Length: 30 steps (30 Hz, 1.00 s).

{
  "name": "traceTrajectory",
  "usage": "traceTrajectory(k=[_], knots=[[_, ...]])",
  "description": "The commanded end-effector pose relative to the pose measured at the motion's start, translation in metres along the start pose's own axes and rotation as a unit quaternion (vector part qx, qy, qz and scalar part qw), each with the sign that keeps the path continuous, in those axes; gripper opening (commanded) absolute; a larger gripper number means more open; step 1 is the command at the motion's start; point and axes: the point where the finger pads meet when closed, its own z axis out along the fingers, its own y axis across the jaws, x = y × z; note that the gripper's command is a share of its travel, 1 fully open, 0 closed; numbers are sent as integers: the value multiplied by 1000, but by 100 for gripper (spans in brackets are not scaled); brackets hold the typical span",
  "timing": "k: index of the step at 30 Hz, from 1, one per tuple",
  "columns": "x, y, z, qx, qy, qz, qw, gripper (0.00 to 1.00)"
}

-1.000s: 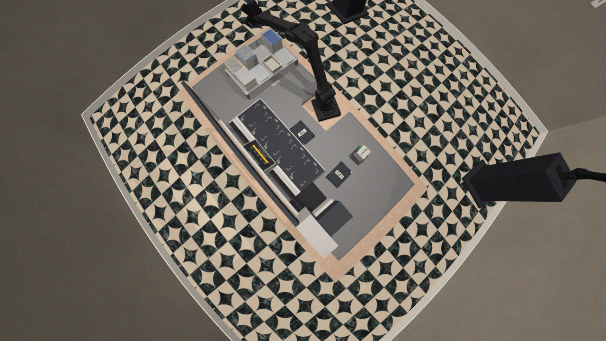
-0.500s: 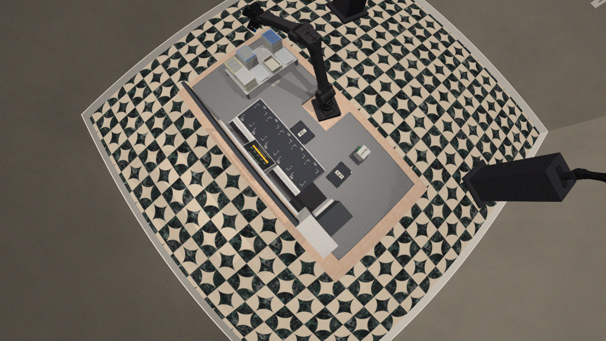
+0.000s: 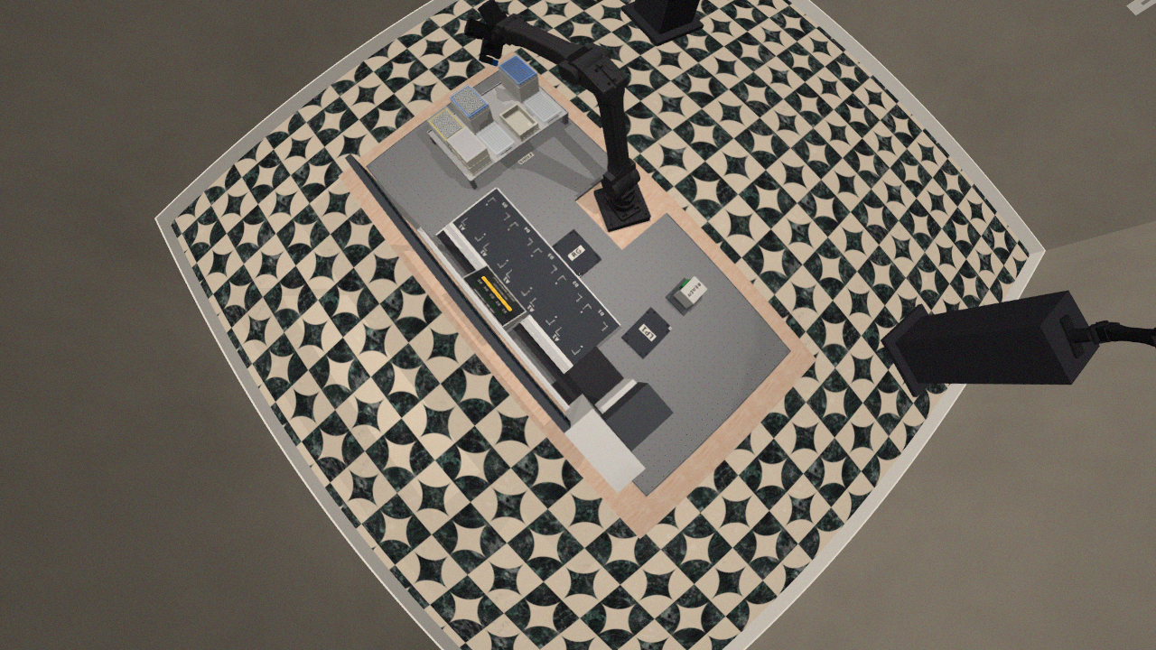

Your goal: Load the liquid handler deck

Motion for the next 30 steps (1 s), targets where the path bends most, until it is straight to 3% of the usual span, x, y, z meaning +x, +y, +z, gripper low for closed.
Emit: traceTrajectory(k=[1,7,9,10,13,24,27,30], knots=[[-21,7,-30,-10,-8,-45,999,100],[-12,28,-49,-50,13,-85,995,100],[-12,28,-49,-50,13,-85,995,100],[-37,11,-64,-35,-3,-96,995,100],[-7,43,-62,-76,28,-112,990,100],[7,80,-98,-145,67,-184,970,100],[4,79,-101,-147,68,-191,968,100],[15,96,-110,-172,82,-210,959,100]])
